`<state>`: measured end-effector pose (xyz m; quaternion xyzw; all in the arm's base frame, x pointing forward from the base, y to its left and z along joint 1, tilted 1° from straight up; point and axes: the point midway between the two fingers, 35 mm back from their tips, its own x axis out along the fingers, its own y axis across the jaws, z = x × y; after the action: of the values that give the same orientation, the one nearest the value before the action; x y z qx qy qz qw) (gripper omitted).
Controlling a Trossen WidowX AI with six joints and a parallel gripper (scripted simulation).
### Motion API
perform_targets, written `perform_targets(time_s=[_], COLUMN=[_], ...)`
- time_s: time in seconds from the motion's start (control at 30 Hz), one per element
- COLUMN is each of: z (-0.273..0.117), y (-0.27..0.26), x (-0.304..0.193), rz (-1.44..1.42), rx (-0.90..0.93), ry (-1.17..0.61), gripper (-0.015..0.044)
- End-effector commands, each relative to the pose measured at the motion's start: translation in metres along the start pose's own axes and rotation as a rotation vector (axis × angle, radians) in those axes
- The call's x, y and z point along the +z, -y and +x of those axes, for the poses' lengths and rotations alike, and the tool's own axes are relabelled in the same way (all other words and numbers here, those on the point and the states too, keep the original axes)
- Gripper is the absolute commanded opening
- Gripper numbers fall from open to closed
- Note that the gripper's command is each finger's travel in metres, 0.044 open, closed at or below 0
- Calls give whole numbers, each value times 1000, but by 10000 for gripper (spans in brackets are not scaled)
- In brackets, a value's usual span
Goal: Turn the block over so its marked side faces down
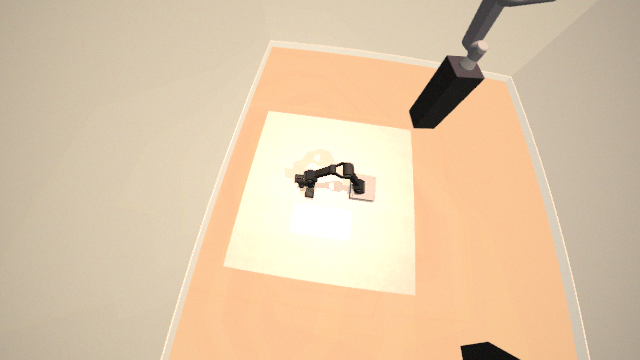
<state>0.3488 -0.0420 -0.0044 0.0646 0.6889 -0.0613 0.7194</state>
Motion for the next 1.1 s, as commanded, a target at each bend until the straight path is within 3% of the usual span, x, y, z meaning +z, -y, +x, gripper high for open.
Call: perform_targets(time_s=[0.0, 0.23, 0.43, 0.63, 1.07], z=[1, 0, -29, -29, -19], y=[-1, -1, -1, -1, -1], x=[0, 0, 0, 0, 2], rz=[-2, -2, -2, -2, -4], rx=[4, 4, 4, 4, 2], ry=[-1, -1, -1, 9, 211], gripper=[65, 0, 0, 0, 0])
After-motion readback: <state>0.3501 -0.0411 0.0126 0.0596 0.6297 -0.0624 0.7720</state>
